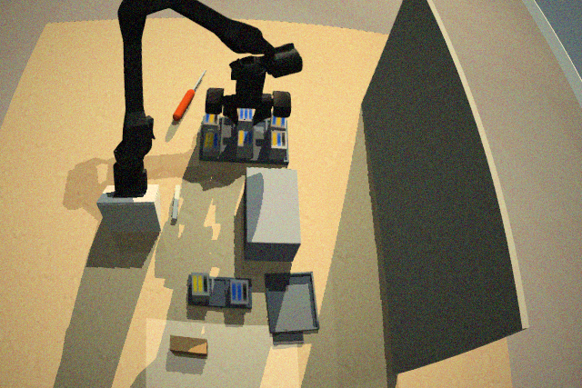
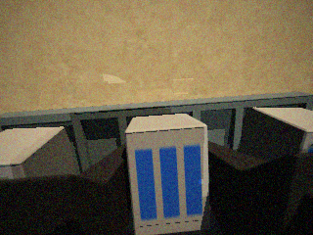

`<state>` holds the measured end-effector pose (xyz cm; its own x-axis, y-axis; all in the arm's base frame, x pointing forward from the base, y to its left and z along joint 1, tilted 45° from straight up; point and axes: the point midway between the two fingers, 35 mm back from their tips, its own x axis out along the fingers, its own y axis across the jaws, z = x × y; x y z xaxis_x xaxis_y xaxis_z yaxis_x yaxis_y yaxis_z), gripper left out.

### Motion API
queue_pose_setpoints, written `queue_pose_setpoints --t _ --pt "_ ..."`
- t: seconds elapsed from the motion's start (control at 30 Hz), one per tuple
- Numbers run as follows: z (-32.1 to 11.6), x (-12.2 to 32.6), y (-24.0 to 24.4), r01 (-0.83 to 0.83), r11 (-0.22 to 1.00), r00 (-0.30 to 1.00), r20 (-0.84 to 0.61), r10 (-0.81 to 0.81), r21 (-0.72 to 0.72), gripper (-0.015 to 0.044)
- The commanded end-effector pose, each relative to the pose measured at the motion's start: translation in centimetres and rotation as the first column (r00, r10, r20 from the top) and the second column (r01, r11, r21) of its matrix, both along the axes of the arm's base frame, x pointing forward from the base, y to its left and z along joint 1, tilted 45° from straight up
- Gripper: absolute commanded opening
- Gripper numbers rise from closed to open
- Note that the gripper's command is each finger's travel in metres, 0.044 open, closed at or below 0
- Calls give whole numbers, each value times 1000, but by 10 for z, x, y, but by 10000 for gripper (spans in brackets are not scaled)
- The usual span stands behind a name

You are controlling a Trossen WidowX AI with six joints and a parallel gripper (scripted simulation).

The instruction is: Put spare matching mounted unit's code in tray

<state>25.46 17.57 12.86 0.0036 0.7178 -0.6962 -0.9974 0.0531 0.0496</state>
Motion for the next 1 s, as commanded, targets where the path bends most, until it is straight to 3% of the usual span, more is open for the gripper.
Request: queue_pose_setpoints --t 0.0,0.53,0.97 --pt "0 0 0 0 1000 1000 1 0 0 0" --pt "51 0 -55 4 1000 1000 -5 -4 -7 0" --pt "66 1 -70 6 1000 1000 -11 -7 -11 0"
